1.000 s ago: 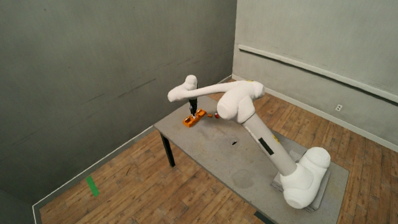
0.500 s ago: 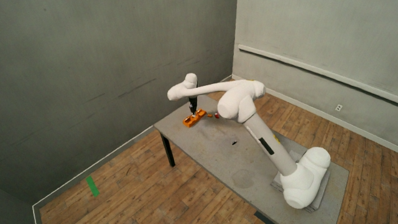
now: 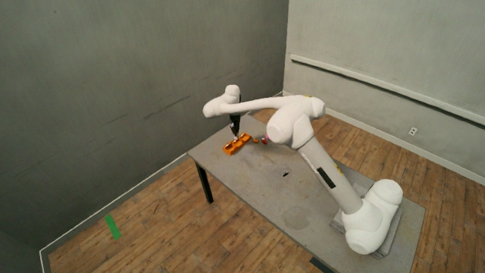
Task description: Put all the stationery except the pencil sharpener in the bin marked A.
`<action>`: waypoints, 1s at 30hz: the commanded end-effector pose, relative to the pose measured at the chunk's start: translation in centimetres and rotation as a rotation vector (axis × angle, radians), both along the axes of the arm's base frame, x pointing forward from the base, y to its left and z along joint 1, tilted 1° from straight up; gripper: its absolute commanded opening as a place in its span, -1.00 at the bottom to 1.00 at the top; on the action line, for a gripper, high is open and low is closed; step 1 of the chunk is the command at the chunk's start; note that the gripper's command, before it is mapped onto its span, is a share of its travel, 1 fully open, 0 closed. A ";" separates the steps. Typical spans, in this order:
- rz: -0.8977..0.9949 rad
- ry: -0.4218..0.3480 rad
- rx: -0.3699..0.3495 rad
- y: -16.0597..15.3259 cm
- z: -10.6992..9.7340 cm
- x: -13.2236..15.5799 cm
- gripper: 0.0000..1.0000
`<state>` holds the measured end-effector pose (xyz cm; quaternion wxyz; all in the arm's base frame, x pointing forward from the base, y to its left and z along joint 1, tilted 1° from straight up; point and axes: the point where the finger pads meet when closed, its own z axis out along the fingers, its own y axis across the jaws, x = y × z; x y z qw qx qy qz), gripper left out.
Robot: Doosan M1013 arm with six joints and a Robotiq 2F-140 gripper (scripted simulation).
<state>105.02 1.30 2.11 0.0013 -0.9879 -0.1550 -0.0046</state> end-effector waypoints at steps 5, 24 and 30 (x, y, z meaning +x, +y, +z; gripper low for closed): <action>0.000 0.000 0.000 2.5 0.2 -0.2 -0.70; 0.000 0.000 0.000 8.3 0.0 -0.6 -0.70; 0.000 0.000 0.000 8.3 -1.1 -0.6 -0.70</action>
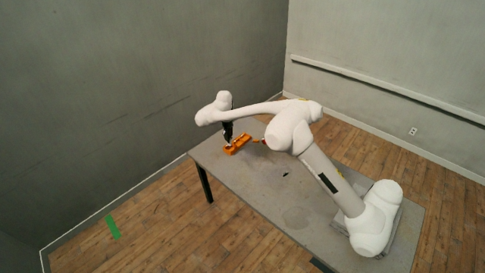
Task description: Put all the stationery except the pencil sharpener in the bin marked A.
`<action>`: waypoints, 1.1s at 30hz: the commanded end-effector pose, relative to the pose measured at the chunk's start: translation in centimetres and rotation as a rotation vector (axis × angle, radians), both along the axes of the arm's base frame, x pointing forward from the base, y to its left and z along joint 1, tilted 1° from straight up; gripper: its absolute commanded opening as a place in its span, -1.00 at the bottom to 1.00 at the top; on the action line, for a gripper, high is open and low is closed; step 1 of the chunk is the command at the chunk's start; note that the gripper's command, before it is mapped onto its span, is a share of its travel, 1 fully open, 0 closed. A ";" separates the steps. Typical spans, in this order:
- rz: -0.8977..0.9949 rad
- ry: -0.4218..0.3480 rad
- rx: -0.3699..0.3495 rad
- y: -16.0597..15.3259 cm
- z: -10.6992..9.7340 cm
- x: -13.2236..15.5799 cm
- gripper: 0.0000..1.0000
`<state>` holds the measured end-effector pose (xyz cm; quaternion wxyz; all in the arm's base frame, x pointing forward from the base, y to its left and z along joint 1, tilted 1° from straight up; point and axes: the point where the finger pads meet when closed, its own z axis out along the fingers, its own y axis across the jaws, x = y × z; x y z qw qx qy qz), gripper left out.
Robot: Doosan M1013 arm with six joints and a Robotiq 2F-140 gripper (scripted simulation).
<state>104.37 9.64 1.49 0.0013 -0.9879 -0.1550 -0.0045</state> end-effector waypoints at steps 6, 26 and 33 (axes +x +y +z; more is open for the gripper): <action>0.000 0.000 0.000 0.0 -2.1 0.0 -0.70; 0.000 0.000 0.000 0.0 -5.1 0.0 -0.70; 0.000 0.000 0.000 0.0 -5.1 0.0 -0.70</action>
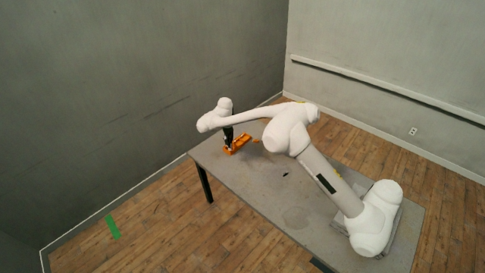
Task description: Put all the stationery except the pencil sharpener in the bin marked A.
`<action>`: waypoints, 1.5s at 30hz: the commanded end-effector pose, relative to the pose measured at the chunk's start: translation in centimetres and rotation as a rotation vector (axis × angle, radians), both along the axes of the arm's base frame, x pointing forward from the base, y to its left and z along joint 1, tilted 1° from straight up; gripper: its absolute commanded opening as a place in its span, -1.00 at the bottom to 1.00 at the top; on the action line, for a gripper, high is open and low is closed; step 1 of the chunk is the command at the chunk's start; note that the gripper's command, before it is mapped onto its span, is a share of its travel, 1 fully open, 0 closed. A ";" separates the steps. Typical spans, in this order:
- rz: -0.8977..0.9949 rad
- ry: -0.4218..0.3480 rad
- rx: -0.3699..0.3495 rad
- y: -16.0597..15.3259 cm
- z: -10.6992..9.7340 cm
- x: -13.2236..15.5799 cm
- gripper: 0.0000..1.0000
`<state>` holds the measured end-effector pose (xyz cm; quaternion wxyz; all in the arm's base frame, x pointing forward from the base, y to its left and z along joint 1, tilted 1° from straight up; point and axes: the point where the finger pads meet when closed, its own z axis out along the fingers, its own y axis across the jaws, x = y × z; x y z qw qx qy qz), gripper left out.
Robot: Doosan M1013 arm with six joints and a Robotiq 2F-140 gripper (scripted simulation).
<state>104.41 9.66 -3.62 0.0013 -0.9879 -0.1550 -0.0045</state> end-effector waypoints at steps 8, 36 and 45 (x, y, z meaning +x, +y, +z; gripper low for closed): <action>0.000 0.000 0.000 0.0 0.0 0.0 -0.70; 0.000 0.000 0.000 0.0 0.3 0.0 -0.70; 0.000 0.000 0.000 0.0 1.5 0.0 -0.70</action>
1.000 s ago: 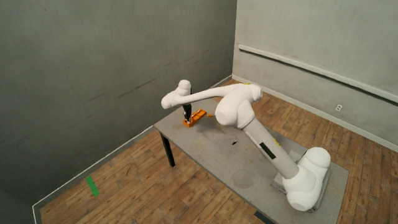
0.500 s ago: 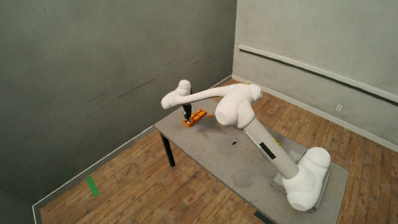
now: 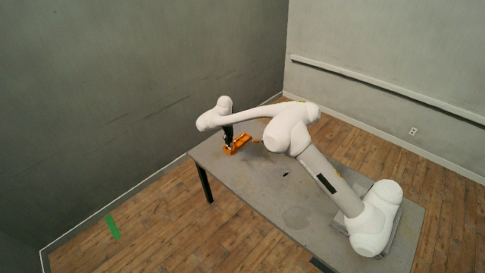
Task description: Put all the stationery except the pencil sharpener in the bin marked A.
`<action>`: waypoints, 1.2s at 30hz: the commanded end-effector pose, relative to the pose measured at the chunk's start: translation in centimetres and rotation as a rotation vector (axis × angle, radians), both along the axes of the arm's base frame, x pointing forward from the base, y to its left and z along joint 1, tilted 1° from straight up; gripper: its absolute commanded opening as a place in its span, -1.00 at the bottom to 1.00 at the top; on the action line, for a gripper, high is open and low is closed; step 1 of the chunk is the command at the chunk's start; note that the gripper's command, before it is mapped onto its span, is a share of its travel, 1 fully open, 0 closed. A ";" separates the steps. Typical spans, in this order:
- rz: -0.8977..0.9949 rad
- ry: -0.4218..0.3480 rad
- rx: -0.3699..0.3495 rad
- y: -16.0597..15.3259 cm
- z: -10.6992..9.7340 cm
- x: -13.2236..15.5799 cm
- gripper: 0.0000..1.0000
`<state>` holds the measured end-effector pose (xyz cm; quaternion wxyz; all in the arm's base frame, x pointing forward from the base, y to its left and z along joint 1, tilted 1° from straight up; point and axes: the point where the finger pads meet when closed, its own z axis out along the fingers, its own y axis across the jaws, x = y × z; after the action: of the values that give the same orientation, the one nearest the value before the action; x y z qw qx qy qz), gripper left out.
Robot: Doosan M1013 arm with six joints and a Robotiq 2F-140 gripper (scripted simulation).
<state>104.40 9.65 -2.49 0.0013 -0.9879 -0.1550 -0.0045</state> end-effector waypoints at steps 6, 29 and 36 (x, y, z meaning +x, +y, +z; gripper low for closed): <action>0.000 0.000 0.000 0.0 0.9 0.0 -0.70; 0.000 0.000 0.000 0.0 9.0 -0.1 -0.70; 0.000 0.000 0.000 -0.1 14.8 -0.1 -0.70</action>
<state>104.29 9.61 9.90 0.0012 -0.9879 -0.1550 -0.0051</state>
